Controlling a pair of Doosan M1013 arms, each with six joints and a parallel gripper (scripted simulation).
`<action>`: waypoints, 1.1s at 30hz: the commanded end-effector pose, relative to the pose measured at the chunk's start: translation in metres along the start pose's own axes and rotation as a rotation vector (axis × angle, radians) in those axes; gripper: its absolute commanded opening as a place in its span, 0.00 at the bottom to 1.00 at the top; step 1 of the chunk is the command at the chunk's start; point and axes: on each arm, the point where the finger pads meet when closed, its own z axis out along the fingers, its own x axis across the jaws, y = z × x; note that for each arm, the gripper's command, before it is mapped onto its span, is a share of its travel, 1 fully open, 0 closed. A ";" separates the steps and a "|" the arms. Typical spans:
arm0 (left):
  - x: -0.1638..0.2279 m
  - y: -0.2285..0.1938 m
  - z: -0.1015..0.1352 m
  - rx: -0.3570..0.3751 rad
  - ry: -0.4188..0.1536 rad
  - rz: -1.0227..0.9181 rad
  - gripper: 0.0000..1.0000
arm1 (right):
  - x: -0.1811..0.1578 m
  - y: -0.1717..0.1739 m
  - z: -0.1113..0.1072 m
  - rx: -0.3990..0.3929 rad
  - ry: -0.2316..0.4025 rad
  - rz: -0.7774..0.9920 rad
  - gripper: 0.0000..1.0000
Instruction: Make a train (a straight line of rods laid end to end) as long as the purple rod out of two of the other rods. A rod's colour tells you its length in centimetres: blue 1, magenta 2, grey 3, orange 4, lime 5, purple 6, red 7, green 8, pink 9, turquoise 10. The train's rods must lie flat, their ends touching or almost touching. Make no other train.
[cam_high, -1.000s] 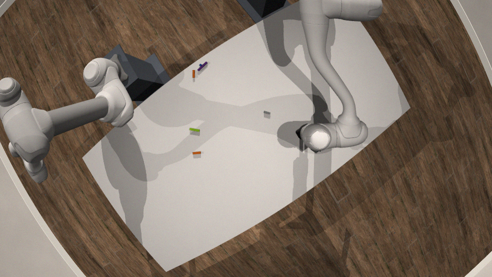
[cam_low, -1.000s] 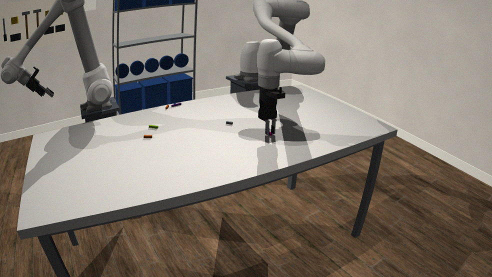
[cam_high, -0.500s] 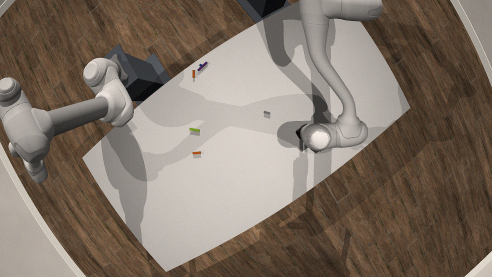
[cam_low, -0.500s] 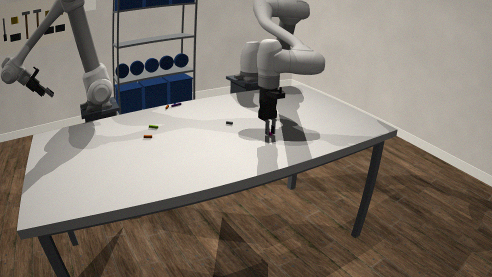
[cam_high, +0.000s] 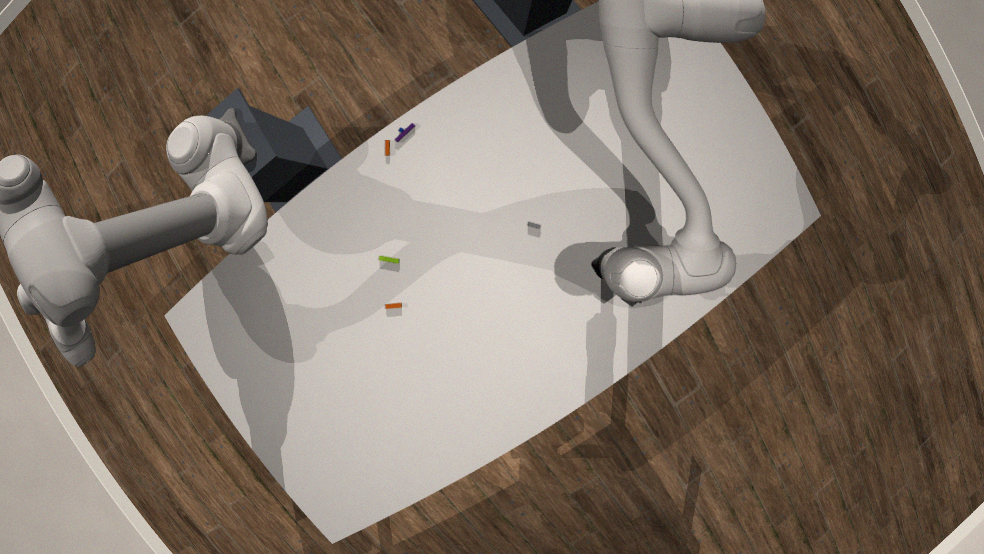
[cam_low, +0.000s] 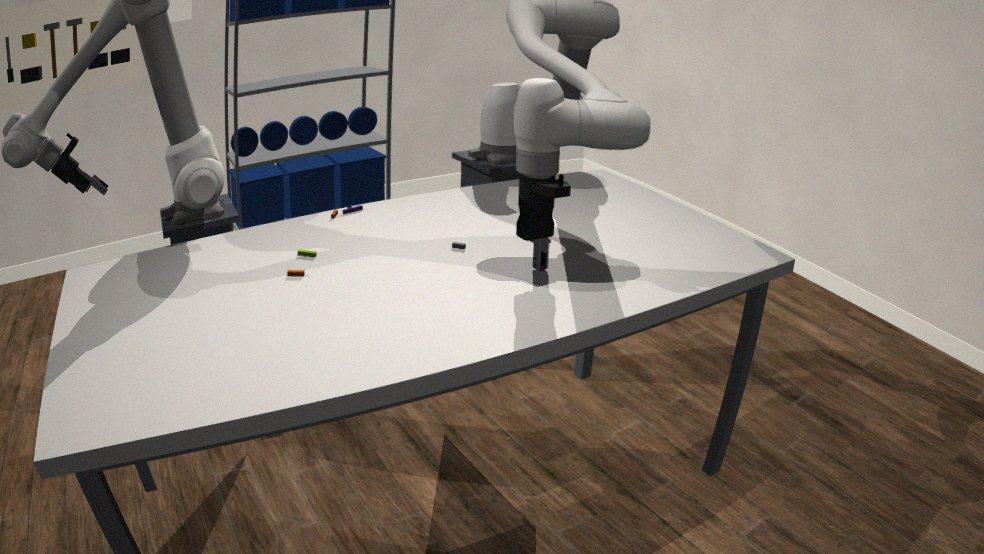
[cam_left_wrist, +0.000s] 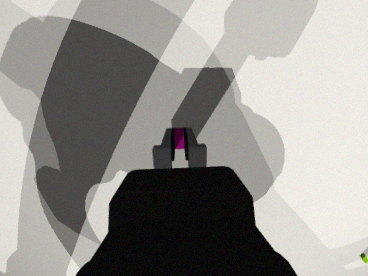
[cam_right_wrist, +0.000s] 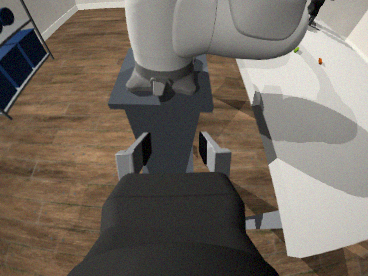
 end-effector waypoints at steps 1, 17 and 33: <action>-0.001 0.000 0.005 -0.003 0.002 0.001 0.24 | -0.004 -0.004 0.000 0.007 -0.007 -0.004 1.00; -0.001 0.000 0.005 -0.003 0.002 0.001 0.24 | -0.004 -0.004 0.000 0.007 -0.007 -0.004 1.00; 0.000 -0.001 -0.031 0.000 0.004 0.002 0.24 | -0.004 -0.004 0.000 0.007 -0.007 -0.004 1.00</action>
